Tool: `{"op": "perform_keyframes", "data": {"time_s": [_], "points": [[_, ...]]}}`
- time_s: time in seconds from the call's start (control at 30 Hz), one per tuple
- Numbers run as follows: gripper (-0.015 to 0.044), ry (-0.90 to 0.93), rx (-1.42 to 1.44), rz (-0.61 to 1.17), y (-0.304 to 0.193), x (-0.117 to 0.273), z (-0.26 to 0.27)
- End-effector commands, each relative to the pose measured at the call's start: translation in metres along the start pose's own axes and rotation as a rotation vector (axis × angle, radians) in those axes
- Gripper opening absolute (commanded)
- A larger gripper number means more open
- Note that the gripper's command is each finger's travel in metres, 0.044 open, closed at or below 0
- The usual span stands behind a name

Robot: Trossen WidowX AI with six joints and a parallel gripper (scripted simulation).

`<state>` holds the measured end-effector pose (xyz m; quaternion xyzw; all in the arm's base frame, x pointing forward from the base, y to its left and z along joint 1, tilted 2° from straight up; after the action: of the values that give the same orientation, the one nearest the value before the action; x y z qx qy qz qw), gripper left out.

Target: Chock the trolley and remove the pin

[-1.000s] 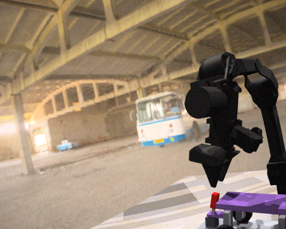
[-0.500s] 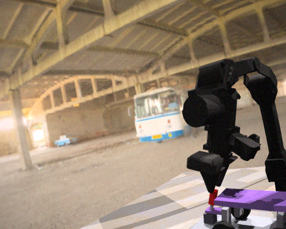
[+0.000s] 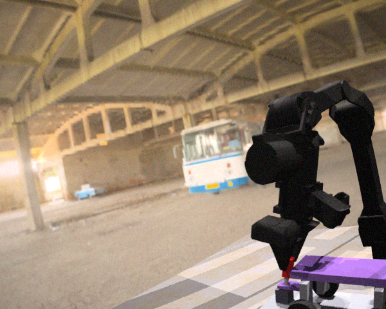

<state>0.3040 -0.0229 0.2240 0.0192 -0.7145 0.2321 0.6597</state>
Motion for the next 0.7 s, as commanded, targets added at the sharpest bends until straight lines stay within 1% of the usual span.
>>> {"op": "perform_keyframes", "data": {"time_s": [0.0, 0.53, 0.67], "points": [[0.019, 0.006, 0.003, 0.0, 0.0, -0.007, 0.001], [0.019, 0.007, 0.003, 0.001, 0.0, -0.027, 0.002], [0.0085, 0.004, 0.0, 0.002, 0.0, -0.024, 0.001]]}}
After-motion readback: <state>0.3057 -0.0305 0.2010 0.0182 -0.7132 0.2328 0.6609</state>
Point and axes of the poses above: the point midway between the two fingers, 35 mm back from their tips, its own x axis back along the fingers, its own z axis across the jaws, y = z × x, the point moved 4 cm from there along x, back along the fingers, and after that the axes turned 10 degrees about x, right-handed, at the moved point
